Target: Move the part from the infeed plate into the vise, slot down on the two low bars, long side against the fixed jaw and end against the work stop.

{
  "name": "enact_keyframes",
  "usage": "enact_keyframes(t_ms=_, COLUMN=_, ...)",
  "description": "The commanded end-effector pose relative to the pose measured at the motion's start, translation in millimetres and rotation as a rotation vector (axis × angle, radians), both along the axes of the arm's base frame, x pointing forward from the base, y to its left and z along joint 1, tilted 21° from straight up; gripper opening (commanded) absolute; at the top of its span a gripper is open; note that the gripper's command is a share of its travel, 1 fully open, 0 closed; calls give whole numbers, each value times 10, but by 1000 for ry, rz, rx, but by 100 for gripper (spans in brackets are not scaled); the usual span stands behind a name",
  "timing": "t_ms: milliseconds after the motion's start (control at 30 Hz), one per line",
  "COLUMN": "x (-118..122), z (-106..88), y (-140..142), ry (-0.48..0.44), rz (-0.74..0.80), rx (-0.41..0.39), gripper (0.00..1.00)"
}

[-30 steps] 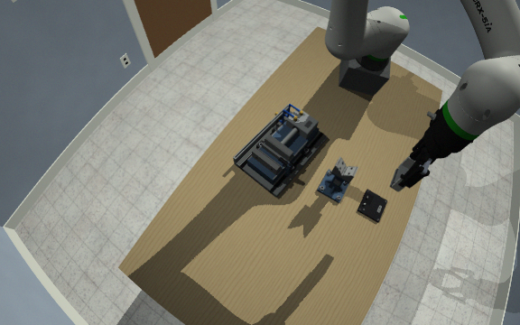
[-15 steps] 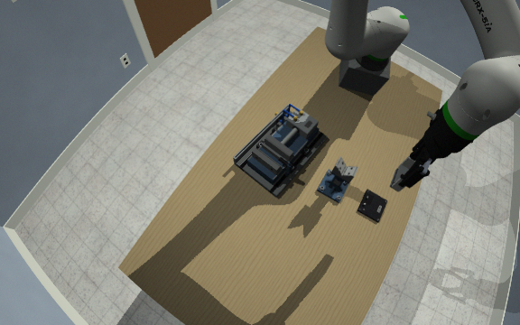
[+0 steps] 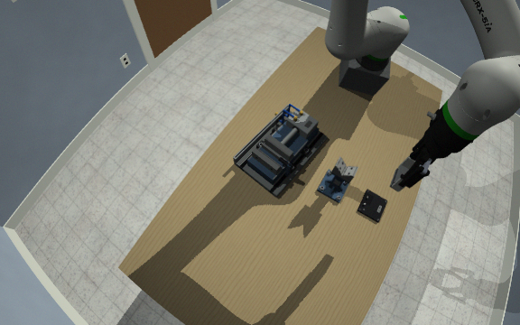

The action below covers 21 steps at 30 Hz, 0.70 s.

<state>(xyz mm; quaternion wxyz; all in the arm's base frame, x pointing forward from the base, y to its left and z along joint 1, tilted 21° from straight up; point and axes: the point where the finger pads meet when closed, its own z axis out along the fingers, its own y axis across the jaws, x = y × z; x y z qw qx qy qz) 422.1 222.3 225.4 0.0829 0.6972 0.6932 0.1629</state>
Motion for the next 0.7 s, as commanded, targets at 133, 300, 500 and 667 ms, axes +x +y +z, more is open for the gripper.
enact_keyframes(t_ms=133, x=1, z=2, y=0, ry=0, rz=-2, rx=1, gripper=0)
enact_keyframes(t_ms=300, x=1, z=2, y=-2, ry=0, rz=-5, rx=2, gripper=0)
enact_keyframes(t_ms=500, x=3, z=1, y=-9, ry=2, rz=-20, rx=7, gripper=0)
enact_keyframes(t_ms=667, x=6, z=0, y=-21, ry=5, rz=-43, rx=16, gripper=0)
